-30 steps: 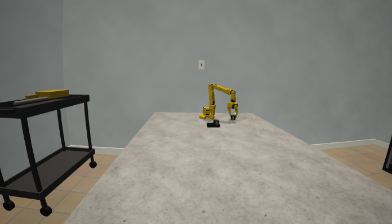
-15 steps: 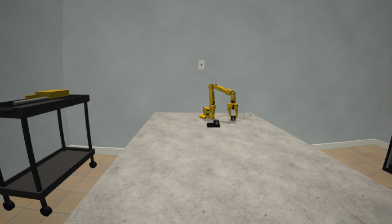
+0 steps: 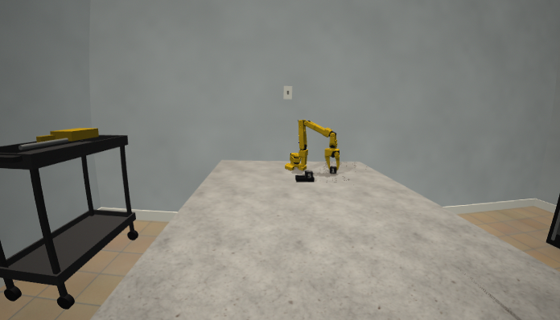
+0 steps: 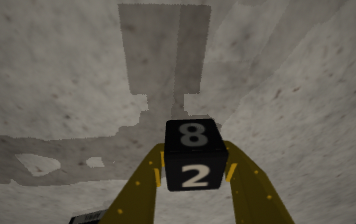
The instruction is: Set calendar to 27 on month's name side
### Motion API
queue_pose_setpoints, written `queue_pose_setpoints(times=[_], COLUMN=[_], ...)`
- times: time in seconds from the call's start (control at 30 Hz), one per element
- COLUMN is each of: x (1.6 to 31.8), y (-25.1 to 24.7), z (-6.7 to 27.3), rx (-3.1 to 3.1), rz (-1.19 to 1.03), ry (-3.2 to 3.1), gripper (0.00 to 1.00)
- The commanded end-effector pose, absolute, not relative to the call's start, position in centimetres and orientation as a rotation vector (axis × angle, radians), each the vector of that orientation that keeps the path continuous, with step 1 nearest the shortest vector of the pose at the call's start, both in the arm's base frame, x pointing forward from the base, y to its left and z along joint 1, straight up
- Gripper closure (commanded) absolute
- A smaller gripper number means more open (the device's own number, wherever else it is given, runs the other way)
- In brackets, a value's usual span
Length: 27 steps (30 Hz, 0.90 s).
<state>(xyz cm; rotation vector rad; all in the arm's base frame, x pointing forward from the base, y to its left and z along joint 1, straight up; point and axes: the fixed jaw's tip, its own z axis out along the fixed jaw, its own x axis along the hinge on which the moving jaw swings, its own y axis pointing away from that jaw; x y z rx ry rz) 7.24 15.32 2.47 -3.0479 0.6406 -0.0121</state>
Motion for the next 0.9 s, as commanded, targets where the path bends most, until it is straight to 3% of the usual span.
queue_pose_setpoints(times=[0.0, 0.87], x=[7.19, 7.2], y=[15.6, 15.62], z=[2.61, 2.18], rx=[-3.031, -3.031], rz=[-0.016, -0.016], ry=[0.627, 0.627], gripper=[1.0, 1.0])
